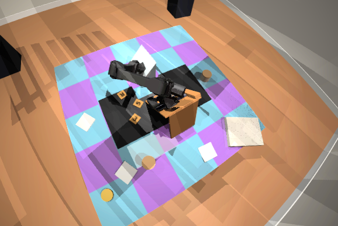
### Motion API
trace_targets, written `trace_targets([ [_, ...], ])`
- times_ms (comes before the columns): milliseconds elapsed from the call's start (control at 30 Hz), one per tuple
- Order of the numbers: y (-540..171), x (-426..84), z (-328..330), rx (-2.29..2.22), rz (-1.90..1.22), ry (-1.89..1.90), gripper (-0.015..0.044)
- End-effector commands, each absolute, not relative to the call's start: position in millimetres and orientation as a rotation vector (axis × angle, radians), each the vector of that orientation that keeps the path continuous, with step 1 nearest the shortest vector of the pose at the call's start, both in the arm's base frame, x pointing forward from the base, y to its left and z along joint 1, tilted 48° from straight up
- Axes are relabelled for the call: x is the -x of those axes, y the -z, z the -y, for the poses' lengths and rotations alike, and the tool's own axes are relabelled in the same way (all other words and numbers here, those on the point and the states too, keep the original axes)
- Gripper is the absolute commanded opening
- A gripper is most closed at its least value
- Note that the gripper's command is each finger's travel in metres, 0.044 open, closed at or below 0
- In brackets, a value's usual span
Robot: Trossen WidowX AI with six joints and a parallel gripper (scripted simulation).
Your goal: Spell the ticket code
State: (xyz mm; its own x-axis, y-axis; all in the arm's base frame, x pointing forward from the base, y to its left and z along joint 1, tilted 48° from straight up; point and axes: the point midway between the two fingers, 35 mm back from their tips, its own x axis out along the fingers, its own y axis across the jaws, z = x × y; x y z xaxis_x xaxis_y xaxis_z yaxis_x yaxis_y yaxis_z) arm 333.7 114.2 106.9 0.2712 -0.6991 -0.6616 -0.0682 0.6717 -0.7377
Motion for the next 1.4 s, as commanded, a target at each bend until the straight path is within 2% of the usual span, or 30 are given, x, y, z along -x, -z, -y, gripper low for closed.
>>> trace_targets([
  [0, -106.0, -333.1, -115.3, 0.757, -1.238, 0.483, 0.0],
  [1367, -95.3, -331.9, -124.2, 0.757, -1.238, 0.483, 0.0],
])
